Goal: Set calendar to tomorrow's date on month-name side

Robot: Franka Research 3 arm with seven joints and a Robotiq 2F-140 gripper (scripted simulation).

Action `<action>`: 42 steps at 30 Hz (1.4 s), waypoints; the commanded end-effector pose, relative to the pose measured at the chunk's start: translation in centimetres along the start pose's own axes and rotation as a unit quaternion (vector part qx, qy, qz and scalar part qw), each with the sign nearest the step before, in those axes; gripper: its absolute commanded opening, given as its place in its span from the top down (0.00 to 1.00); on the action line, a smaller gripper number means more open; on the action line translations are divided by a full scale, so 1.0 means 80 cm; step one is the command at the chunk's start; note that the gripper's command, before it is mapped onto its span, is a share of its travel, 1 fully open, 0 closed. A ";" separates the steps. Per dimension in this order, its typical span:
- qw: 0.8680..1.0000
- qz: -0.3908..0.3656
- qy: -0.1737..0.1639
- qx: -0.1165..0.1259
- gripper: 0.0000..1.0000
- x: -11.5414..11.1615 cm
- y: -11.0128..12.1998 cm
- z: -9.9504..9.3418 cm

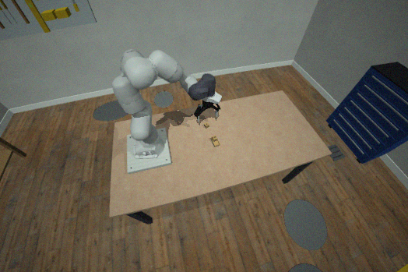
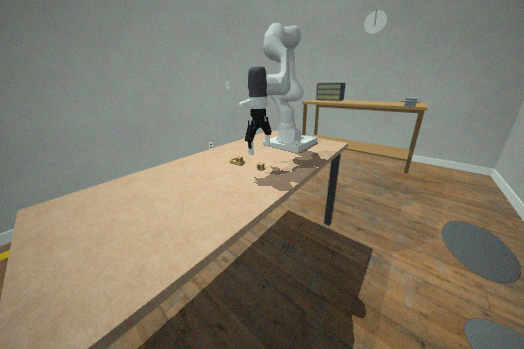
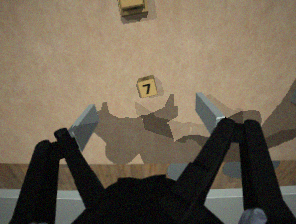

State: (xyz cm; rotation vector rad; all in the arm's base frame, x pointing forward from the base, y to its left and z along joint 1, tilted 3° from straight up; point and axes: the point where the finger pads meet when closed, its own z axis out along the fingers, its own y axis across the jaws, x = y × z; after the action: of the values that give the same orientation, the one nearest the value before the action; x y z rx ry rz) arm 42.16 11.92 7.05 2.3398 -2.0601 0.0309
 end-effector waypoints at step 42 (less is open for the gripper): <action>0.917 0.399 0.007 0.001 0.00 0.000 0.003 -0.008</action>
State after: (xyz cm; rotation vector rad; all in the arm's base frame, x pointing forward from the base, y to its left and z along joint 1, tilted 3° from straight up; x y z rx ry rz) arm 42.07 11.94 7.62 1.5443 -2.7193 0.0402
